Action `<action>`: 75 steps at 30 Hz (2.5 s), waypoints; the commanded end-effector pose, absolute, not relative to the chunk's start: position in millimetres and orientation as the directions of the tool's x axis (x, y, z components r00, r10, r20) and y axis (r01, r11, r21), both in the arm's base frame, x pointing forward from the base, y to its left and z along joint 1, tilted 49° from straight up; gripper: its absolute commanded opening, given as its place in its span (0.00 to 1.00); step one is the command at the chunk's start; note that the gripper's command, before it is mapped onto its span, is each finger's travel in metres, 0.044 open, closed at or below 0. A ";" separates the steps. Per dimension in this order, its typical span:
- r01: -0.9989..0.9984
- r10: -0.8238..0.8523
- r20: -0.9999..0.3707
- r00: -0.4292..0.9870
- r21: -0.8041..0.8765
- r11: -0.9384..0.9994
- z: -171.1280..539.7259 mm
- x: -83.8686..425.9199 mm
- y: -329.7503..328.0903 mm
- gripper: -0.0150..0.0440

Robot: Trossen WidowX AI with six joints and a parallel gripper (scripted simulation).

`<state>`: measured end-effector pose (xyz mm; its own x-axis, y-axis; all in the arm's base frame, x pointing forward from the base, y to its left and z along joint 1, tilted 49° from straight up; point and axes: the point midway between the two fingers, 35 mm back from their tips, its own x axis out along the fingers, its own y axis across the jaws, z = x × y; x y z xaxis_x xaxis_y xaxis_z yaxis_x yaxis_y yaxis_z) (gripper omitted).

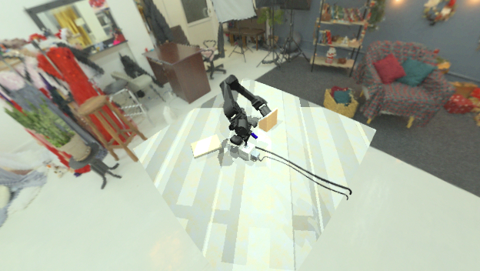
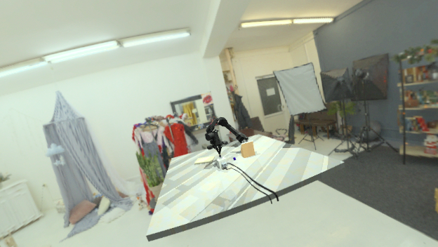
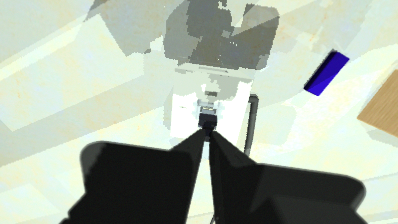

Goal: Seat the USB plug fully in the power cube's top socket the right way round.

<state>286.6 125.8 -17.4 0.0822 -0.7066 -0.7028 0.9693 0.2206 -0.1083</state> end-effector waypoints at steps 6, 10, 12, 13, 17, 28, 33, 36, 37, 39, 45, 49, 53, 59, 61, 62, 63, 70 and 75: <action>0.970 -0.701 -0.709 0.079 -0.107 0.217 -19.0 286.0 125.4 0.25; 0.970 -0.701 -0.709 0.079 -0.107 0.217 -19.3 286.0 125.1 0.25; 0.970 -0.701 -0.709 0.079 -0.107 0.217 -19.5 286.1 124.9 0.25; 0.970 -0.701 -0.709 0.079 -0.107 0.217 -19.6 286.1 124.8 0.25; 0.970 -0.701 -0.709 0.079 -0.107 0.217 -19.9 286.1 124.4 0.25; 0.970 -0.701 -0.709 0.079 -0.107 0.217 -20.8 286.2 123.4 0.25; 0.970 -0.701 -0.709 0.079 -0.107 0.217 -21.2 286.3 123.0 0.25; 0.970 -0.701 -0.709 0.079 -0.107 0.217 -21.4 286.3 122.7 0.25; 0.970 -0.701 -0.709 0.079 -0.107 0.217 -21.5 286.3 122.6 0.25; 0.970 -0.701 -0.709 0.079 -0.107 0.217 -21.6 286.4 122.4 0.25; 0.970 -0.701 -0.709 0.079 -0.107 0.217 -22.1 286.4 121.9 0.25; 0.970 -0.701 -0.709 0.079 -0.107 0.217 -22.4 286.5 121.5 0.25; 0.970 -0.701 -0.709 0.079 -0.107 0.217 -22.7 286.5 121.2 0.25; 0.970 -0.701 -0.709 0.079 -0.107 0.217 -23.2 286.6 120.6 0.25; 0.970 -0.701 -0.709 0.079 -0.107 0.217 -23.4 286.6 120.5 0.25; 0.970 -0.701 -0.709 0.079 -0.107 0.217 -23.5 286.6 120.4 0.25; 0.970 -0.701 -0.709 0.079 -0.107 0.217 -23.5 286.6 120.3 0.25; 0.970 -0.701 -0.709 0.079 -0.107 0.217 -24.1 286.7 119.7 0.25; 0.970 -0.701 -0.709 0.079 -0.107 0.217 -24.5 286.8 119.2 0.25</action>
<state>286.6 120.5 -23.9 0.0790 -0.6999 -0.7099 0.9713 0.2142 -0.1031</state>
